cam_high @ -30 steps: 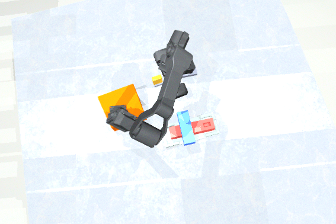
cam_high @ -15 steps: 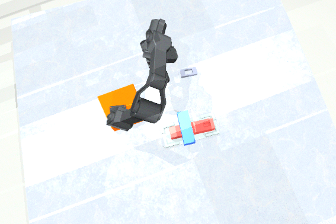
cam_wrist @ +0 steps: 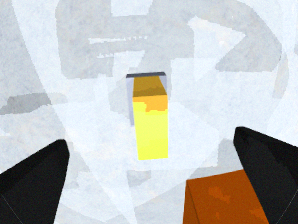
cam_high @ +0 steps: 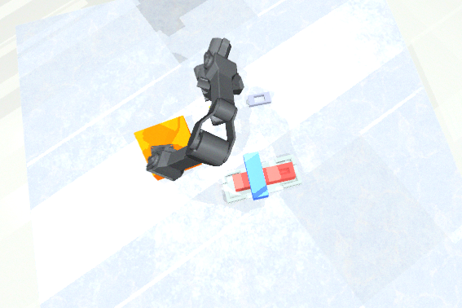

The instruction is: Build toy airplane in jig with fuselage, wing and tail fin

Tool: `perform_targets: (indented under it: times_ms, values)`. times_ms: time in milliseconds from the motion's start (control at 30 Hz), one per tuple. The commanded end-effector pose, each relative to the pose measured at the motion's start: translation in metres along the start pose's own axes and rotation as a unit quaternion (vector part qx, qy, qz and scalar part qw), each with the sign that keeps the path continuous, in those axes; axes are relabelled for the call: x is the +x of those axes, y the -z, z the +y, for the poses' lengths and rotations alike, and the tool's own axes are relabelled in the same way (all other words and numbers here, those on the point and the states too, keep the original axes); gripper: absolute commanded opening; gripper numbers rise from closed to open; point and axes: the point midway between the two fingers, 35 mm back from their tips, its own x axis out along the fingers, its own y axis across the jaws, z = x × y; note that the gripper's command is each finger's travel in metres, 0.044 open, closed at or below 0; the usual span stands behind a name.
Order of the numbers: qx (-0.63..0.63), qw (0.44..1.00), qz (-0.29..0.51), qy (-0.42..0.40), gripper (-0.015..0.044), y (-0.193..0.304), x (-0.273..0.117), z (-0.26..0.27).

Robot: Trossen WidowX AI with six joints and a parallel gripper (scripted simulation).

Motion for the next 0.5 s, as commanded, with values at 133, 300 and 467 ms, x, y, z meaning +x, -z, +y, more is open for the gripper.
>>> perform_targets:
  times_ms: [133,300,467]
  values:
    - [-0.003,1.0,-0.001,0.002,0.044,0.0,0.013,0.0]
    - [-0.003,1.0,-0.001,0.002,0.044,-0.001,0.021,0.0]
    - [-0.003,1.0,-0.001,0.002,0.044,-0.001,0.029,0.0]
